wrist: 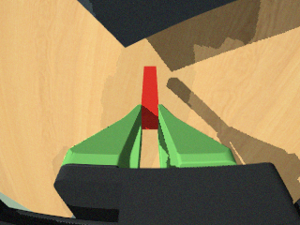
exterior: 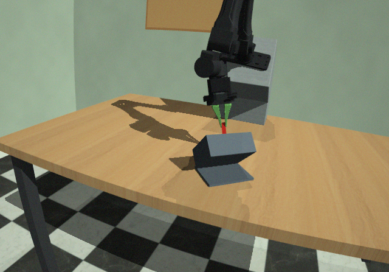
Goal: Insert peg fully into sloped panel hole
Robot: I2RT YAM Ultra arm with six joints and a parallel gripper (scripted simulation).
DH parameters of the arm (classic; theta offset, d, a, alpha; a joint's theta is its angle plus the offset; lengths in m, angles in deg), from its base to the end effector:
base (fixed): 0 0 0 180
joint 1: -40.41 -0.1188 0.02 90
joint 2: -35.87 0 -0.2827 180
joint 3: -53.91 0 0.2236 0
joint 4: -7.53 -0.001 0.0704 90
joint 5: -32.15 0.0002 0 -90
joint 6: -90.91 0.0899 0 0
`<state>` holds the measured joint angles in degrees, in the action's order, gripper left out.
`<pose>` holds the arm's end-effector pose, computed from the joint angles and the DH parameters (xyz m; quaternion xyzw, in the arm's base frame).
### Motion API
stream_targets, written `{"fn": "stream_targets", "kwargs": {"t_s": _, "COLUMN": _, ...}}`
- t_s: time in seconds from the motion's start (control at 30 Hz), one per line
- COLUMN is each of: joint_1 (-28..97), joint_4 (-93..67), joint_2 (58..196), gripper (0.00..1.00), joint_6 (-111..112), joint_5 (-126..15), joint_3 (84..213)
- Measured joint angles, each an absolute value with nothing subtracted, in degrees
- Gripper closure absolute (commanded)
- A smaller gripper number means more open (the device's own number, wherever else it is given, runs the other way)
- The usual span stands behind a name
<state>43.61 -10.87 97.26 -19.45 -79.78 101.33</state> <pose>0.2330 0.0216 0.2305 -0.2190 0.8369 0.0665 0.4972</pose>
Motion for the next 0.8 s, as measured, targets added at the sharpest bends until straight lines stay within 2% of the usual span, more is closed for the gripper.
{"fn": "stream_targets", "kwargs": {"t_s": 0.8, "joint_1": 50.87, "joint_4": -6.69, "joint_2": 95.6, "gripper": 1.0, "joint_6": -22.49, "joint_5": -86.56, "joint_3": 99.1}}
